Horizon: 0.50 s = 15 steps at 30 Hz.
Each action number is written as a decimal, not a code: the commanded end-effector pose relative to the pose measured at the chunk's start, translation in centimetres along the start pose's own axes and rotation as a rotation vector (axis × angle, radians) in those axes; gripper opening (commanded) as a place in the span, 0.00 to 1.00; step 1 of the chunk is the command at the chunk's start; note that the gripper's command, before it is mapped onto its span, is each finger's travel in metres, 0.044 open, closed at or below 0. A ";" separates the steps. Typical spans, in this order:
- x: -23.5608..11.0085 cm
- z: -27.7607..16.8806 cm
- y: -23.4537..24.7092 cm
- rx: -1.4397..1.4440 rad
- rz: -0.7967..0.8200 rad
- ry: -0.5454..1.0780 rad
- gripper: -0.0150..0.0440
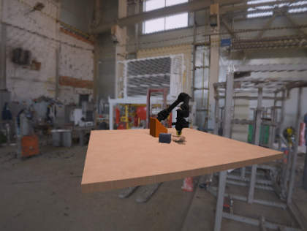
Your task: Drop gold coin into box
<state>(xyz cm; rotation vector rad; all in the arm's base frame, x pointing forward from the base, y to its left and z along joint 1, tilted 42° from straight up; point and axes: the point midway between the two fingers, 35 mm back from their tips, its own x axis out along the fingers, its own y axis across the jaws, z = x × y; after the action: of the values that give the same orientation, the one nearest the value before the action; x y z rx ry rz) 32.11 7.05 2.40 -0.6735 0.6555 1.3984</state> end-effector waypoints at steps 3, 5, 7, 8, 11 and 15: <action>-1.9 0.2 -0.1 -0.010 -0.001 -0.010 0.25; -2.4 0.3 0.0 -0.012 0.001 -0.012 0.25; -2.9 0.3 0.1 -0.013 0.003 -0.014 0.25; -3.1 0.4 0.1 -0.014 0.004 -0.015 0.25; -3.9 0.5 0.2 -0.016 0.006 -0.019 0.25; -4.3 0.5 0.3 -0.017 0.007 -0.021 0.25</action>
<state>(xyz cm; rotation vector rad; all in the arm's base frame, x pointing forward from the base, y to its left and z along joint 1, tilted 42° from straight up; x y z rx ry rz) 31.53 4.98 5.36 -0.6685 0.6417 1.4171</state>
